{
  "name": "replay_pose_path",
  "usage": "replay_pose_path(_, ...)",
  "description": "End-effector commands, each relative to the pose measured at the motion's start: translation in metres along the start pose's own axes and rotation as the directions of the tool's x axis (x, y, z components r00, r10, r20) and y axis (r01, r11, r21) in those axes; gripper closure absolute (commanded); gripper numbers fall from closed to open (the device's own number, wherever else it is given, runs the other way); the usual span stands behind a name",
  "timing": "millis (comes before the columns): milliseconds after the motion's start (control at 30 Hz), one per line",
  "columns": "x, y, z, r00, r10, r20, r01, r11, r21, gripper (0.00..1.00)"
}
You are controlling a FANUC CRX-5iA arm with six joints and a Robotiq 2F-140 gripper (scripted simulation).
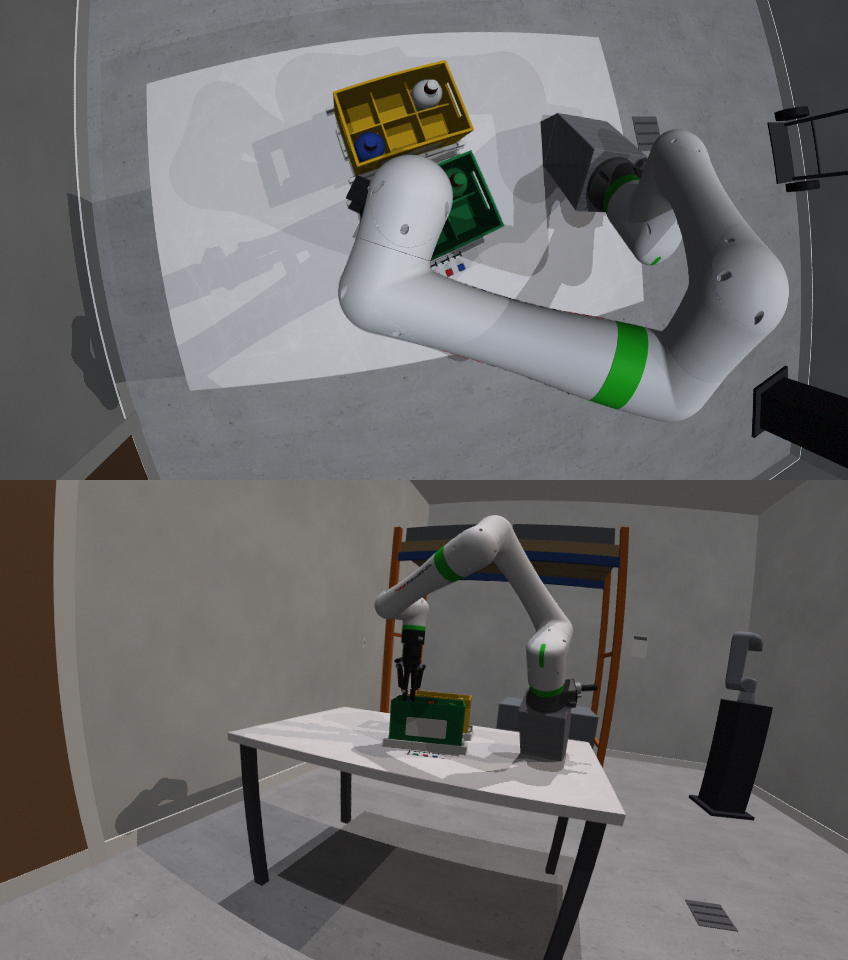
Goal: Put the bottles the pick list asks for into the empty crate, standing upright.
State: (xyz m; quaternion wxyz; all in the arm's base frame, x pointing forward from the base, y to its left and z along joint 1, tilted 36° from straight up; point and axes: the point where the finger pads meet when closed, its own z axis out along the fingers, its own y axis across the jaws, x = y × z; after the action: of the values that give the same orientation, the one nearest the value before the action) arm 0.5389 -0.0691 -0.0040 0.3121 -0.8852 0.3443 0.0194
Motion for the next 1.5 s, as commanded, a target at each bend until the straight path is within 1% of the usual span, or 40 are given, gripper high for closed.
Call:
replay_pose_path(0,0.001,0.0,0.0,1.0,0.0,-0.002,0.0,1.0,0.0,0.9)
replay_pose_path(200,0.001,0.0,0.0,1.0,0.0,-0.002,0.0,1.0,0.0,0.9)
replay_pose_path(233,0.001,0.0,0.002,1.0,0.0,-0.002,0.0,1.0,0.0,0.56)
replay_pose_path(1200,0.001,0.0,0.002,1.0,0.0,-0.002,0.0,1.0,0.0,0.56)
replay_pose_path(1400,0.001,0.0,-0.014,1.0,0.0,-0.002,0.0,1.0,0.0,0.56)
replay_pose_path(1467,0.001,0.0,-0.014,1.0,0.0,-0.002,0.0,1.0,0.0,0.56)
